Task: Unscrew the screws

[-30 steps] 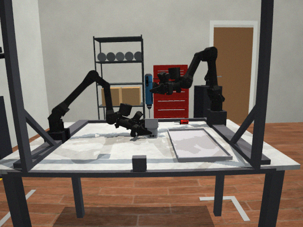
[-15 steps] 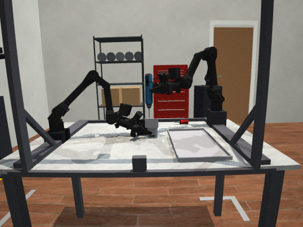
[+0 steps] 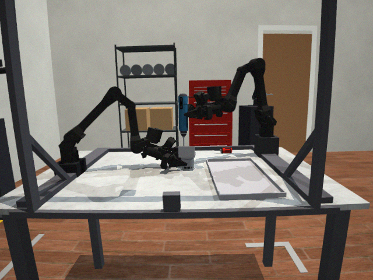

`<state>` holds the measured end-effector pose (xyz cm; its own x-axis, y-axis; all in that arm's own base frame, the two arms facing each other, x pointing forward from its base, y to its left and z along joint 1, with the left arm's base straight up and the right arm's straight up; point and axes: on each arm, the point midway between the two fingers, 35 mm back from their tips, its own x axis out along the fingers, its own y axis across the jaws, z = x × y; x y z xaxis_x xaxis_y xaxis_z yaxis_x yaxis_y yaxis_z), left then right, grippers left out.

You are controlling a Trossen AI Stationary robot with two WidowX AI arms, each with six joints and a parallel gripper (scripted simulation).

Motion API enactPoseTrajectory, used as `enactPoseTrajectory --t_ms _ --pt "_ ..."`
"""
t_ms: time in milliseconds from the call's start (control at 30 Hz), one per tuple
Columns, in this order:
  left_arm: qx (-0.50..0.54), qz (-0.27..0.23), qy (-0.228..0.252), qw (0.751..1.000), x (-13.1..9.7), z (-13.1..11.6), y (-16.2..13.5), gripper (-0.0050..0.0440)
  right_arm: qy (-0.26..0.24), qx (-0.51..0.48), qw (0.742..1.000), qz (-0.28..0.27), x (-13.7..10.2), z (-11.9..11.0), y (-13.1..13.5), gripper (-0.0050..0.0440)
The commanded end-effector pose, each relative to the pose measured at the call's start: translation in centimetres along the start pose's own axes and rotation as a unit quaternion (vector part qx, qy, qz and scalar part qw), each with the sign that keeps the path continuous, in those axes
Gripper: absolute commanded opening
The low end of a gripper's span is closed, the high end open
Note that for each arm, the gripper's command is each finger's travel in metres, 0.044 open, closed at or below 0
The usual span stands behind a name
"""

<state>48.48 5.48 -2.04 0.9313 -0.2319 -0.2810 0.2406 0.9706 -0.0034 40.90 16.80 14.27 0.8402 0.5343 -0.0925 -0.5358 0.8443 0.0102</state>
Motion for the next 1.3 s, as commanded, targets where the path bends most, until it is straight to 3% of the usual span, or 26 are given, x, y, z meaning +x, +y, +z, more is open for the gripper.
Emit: enactPoseTrajectory --t_ms 0,233,767,1267 --pt "0.008 0.003 -0.015 1.0 0.1 1.5 0.3 0.0242 -0.03 -0.01 1.0 0.002 0.1 2.2 -0.1 0.016" --pt "0.008 0.003 -0.015 1.0 0.1 1.5 0.3 0.0242 -0.022 -0.008 1.0 0.001 0.4 0.6 0.1 0.016" --pt "0.008 0.003 -0.015 1.0 0.1 1.5 0.3 0.0242 -0.025 -0.009 1.0 0.001 0.4 2.1 0.1 0.016" --pt "0.008 0.003 -0.015 1.0 0.1 1.5 0.3 0.0242 -0.015 -0.013 1.0 0.0 0.4 -0.2 0.2 0.016"
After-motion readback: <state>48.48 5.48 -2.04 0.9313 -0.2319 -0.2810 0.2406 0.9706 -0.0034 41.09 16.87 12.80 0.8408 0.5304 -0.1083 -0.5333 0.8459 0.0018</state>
